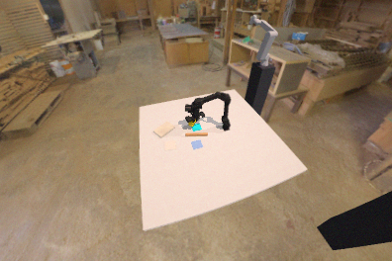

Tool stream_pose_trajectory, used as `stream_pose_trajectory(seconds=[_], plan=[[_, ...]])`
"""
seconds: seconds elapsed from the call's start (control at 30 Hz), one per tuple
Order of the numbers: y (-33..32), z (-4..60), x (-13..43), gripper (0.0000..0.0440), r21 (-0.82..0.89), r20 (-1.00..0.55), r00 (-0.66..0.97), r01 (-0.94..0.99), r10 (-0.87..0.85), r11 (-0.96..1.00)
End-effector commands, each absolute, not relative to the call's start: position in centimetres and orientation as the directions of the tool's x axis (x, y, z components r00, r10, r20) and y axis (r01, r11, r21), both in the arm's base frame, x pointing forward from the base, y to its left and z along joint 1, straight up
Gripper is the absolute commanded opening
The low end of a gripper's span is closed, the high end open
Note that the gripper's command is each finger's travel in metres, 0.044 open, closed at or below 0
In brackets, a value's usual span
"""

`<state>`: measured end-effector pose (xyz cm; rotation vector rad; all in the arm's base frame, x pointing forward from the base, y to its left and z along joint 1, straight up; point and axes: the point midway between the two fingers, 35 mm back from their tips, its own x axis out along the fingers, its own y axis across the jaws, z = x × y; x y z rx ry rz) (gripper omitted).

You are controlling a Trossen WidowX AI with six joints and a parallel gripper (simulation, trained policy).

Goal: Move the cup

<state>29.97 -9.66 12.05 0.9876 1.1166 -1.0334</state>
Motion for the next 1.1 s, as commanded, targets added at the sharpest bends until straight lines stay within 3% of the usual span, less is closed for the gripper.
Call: stream_pose_trajectory(seconds=[0.0,0.3,0.57,0.77,0.9,1.07], plan=[[-10.0,11.5,29.5,0.0001,0.097,-0.981,0.130,0.971,-0.145,0.220],[-10.4,9.4,28.1,0.0004,0.089,-0.982,0.116,0.979,-0.146,0.185],[-10.5,7.8,26.5,0.0035,0.068,-0.985,0.090,0.986,-0.146,0.154],[-11.0,7.1,25.9,0.0078,0.074,-0.983,0.095,0.988,-0.154,0.137],[-11.4,7.6,26.4,0.0165,0.123,-0.977,0.142,0.984,-0.161,0.125],[-11.4,8.3,26.4,0.0176,0.166,-0.970,0.184,0.979,-0.157,0.121]])
